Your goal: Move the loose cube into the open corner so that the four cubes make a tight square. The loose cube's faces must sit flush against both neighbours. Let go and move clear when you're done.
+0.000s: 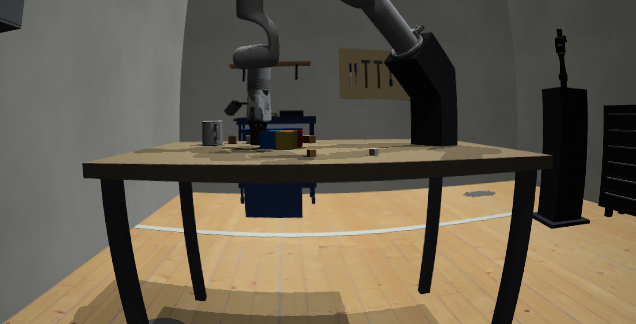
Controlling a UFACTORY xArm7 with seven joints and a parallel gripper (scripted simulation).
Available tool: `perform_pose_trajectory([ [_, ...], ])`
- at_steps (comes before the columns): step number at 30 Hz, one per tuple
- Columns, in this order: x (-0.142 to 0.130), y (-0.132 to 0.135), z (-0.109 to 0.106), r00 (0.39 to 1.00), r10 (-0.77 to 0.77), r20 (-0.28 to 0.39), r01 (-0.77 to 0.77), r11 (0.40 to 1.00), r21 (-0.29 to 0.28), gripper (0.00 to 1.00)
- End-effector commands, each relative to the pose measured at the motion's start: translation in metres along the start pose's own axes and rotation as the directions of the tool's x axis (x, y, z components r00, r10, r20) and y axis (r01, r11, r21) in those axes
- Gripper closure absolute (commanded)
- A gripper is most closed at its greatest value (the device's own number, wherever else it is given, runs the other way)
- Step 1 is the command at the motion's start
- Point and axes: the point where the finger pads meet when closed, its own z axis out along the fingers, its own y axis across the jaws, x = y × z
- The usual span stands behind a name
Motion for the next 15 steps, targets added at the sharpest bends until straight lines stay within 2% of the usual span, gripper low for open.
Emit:
perform_pose_trajectory([
  [1, 0.0012, 0.0006, -0.0008, 1.0, 0.0, -0.003, 0.0, 1.0, -0.001, 0.51],
  [15, -0.0023, 0.0009, -0.0008, 1.0, 0.0, -0.003, 0.0, 1.0, -0.001, 0.51],
])
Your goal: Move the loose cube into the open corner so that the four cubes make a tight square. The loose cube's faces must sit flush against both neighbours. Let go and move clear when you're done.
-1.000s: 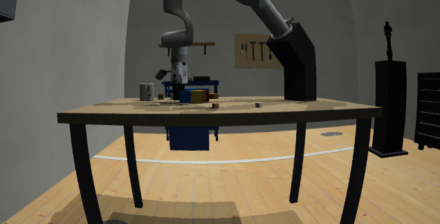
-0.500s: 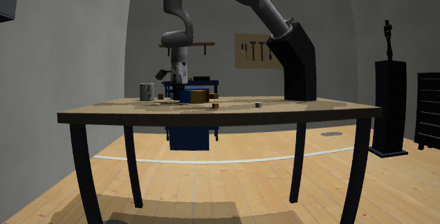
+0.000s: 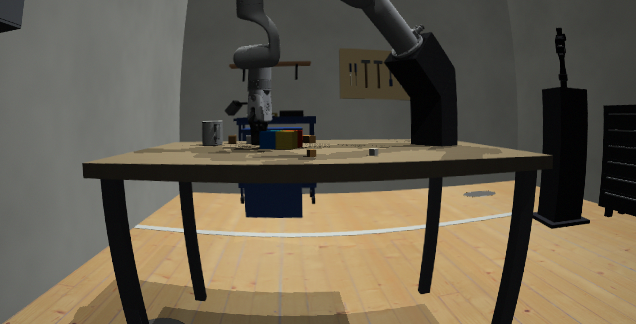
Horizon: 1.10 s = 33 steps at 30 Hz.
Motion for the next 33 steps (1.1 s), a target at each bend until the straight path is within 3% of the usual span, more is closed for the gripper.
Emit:
perform_pose_trajectory([
  [1, -0.0005, 0.0008, -0.0008, 1.0, 0.0, -0.003, 0.0, 1.0, -0.001, 0.51],
  [33, -0.0036, 0.001, -0.0008, 1.0, 0.0, -0.003, 0.0, 1.0, -0.001, 0.51],
])
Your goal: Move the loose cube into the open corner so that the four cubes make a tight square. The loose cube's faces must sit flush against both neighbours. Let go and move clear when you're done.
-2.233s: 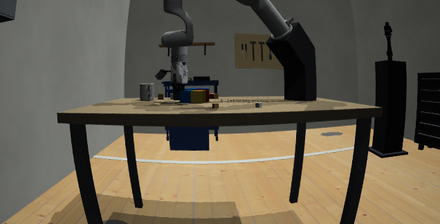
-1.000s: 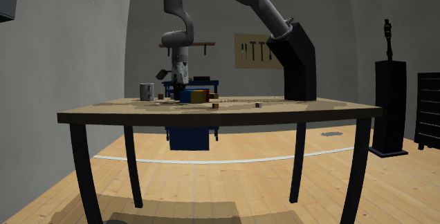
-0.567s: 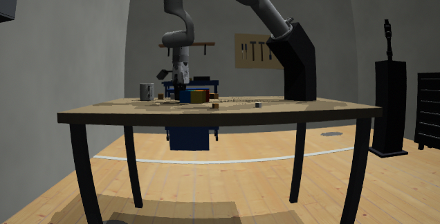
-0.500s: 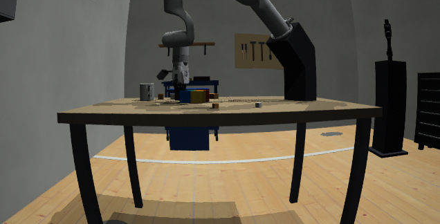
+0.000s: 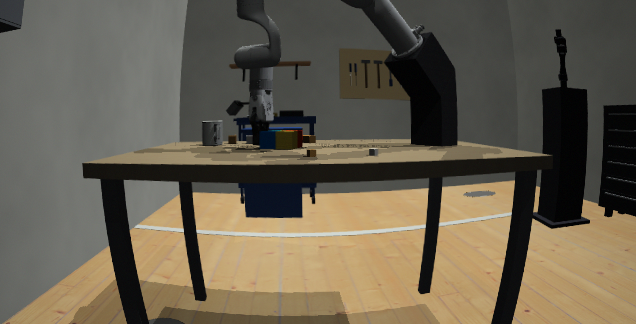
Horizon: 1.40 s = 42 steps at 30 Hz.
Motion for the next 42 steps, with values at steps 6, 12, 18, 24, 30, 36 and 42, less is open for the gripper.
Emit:
perform_pose_trajectory([
  [6, 0.0005, 0.0006, -0.0008, 1.0, 0.0, -0.002, 0.0, 1.0, -0.001, 0.51],
  [12, -0.0005, 0.0006, -0.0008, 1.0, 0.0, -0.002, 0.0, 1.0, -0.001, 0.51],
  [18, -0.0019, 0.0006, -0.0008, 1.0, 0.0, -0.002, 0.0, 1.0, -0.001, 0.51],
  [24, -0.0023, 0.0006, -0.0008, 1.0, 0.0, -0.002, 0.0, 1.0, -0.001, 0.51],
  [30, -0.0023, 0.0006, -0.0008, 1.0, 0.0, -0.002, 0.0, 1.0, -0.001, 0.51],
  [36, -0.0023, 0.0006, -0.0008, 1.0, 0.0, -0.002, 0.0, 1.0, -0.001, 0.51],
  [42, -0.0019, 0.0006, -0.0008, 1.0, 0.0, -0.002, 0.0, 1.0, -0.001, 0.51],
])
